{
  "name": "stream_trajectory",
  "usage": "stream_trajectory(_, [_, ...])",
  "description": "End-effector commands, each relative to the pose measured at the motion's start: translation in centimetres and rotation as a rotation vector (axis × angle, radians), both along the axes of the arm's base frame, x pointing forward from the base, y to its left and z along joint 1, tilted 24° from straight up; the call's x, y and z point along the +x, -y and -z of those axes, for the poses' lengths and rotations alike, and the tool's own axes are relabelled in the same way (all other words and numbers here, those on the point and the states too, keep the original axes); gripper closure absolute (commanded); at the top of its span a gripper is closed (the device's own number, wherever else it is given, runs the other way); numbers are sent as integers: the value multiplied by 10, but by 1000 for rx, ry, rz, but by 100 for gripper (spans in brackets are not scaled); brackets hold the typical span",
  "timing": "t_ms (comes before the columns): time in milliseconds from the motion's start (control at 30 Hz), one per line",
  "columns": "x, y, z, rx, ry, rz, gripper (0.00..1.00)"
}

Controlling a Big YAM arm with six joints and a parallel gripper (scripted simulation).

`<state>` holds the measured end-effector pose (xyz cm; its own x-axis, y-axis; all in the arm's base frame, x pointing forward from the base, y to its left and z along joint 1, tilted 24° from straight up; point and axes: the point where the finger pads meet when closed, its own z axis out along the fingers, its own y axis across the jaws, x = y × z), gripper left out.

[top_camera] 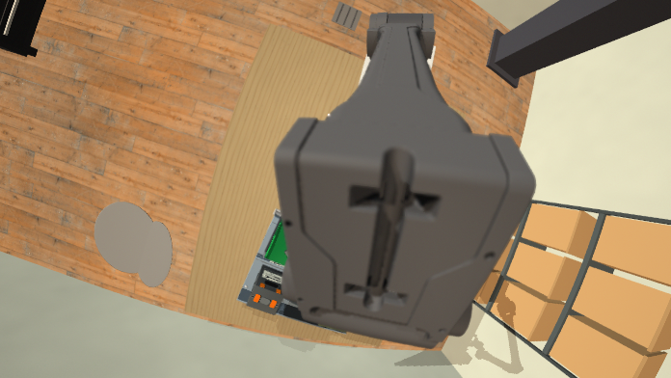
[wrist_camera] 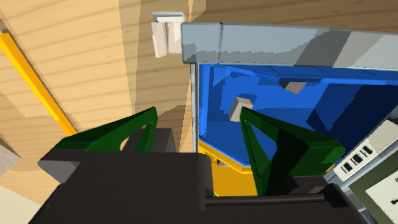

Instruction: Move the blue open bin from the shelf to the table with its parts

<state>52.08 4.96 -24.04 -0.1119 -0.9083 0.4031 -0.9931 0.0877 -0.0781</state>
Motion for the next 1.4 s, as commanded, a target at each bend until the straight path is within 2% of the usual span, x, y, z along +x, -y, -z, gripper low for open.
stream_trajectory(0, [20, 8, 4, 3, 25, 9, 10])
stream_trajectory(1367, [22, 12, 2, 0, 10, 9, 10])
